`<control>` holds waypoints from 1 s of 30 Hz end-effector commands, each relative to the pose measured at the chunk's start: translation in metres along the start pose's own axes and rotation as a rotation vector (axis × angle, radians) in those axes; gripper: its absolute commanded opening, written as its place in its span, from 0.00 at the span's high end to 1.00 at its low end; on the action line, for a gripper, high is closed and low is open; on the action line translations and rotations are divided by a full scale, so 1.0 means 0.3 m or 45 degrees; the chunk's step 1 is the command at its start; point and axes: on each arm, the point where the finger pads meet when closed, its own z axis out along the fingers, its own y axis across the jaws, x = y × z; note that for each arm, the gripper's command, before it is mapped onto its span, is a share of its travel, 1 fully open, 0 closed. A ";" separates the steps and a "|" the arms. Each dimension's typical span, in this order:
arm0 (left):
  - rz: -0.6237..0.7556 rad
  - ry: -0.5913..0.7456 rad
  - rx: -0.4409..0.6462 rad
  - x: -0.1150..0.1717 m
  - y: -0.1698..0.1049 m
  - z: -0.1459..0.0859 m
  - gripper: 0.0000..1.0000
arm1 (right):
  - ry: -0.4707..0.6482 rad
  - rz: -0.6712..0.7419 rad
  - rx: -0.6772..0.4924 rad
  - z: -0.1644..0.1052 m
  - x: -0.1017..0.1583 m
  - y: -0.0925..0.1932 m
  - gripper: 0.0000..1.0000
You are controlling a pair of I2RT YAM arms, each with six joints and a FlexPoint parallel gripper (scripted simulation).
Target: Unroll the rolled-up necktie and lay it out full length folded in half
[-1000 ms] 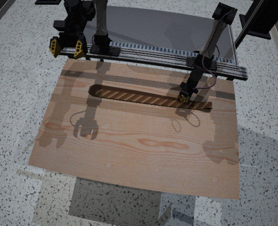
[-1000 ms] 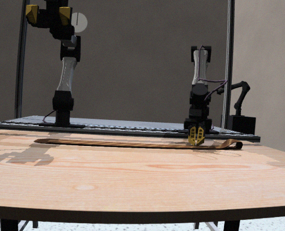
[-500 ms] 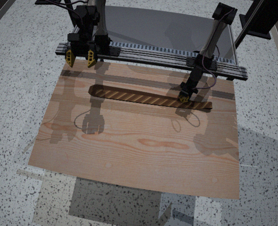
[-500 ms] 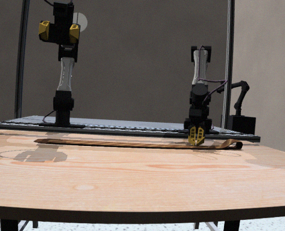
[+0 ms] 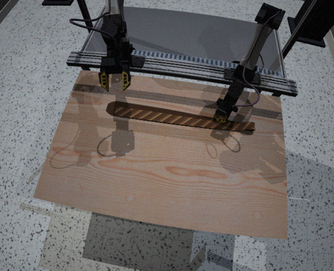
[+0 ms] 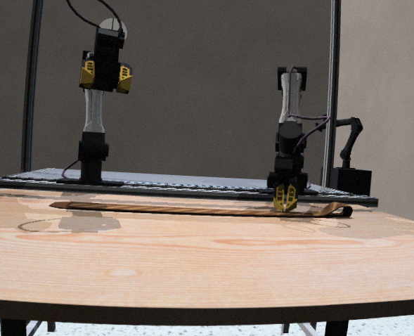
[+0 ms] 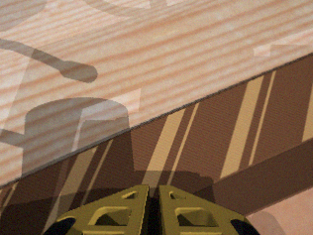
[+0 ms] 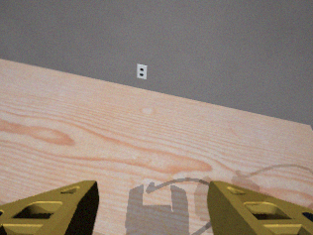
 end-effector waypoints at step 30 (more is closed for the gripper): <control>-0.008 0.075 -0.001 0.067 0.003 0.005 0.93 | 0.526 -0.146 -0.297 0.197 0.528 0.356 0.72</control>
